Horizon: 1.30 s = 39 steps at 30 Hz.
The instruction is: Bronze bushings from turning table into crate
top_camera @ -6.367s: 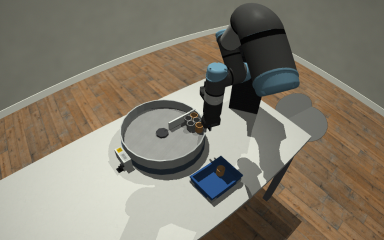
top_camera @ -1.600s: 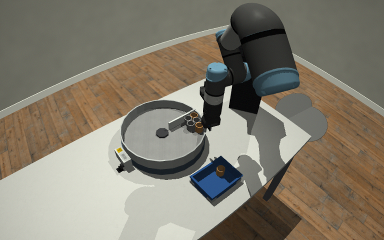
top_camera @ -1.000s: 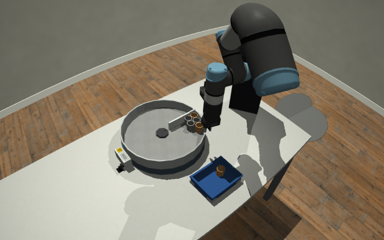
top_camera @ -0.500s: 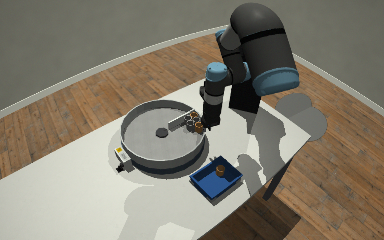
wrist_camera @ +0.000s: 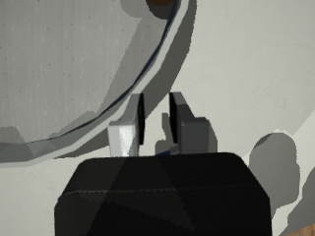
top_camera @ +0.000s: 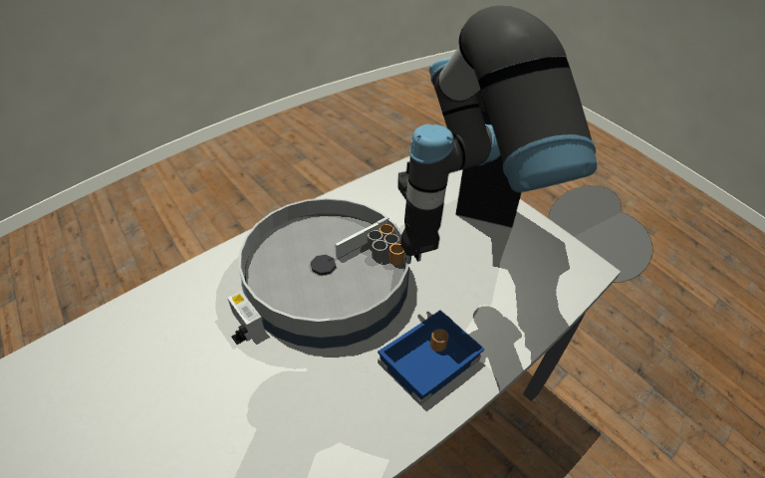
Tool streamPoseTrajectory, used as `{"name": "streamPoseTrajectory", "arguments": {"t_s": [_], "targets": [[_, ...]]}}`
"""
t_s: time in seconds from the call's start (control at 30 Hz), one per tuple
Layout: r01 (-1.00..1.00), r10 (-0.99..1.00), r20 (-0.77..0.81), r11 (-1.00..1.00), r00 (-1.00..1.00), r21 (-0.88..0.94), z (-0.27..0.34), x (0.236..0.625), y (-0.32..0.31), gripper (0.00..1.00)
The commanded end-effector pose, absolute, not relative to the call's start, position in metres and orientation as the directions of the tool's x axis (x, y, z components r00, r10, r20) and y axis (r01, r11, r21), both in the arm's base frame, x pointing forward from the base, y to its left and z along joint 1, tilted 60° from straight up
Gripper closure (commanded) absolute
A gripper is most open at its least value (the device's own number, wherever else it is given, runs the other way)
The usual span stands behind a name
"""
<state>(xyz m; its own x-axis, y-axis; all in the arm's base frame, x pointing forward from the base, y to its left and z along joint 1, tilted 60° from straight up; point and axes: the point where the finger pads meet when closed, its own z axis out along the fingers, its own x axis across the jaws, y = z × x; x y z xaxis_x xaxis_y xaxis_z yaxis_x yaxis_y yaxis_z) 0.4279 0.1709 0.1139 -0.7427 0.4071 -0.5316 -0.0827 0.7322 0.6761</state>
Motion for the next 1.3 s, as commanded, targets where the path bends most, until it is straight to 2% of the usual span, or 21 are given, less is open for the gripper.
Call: {"name": "streamPoseTrajectory", "arguments": {"t_s": [0.0,0.1,0.5,0.53,0.67,1.07,1.1,1.27], "targets": [[-0.087,0.404,-0.535,0.734,-0.742,0.674,0.129,0.421,0.159,0.55],[-0.093,0.398,-0.539,0.736,-0.742,0.671,0.150,0.412,0.140,0.55],[-0.093,0.398,-0.539,0.736,-0.742,0.671,0.150,0.412,0.140,0.55],[-0.085,0.405,-0.534,0.733,-0.742,0.675,0.121,0.425,0.165,0.55],[-0.093,0.398,-0.539,0.736,-0.742,0.671,0.150,0.412,0.140,0.55],[-0.093,0.398,-0.539,0.736,-0.742,0.671,0.150,0.412,0.140,0.55],[-0.085,0.405,-0.534,0.733,-0.742,0.675,0.121,0.425,0.165,0.55],[-0.093,0.398,-0.539,0.736,-0.742,0.671,0.151,0.412,0.141,0.55]]}}
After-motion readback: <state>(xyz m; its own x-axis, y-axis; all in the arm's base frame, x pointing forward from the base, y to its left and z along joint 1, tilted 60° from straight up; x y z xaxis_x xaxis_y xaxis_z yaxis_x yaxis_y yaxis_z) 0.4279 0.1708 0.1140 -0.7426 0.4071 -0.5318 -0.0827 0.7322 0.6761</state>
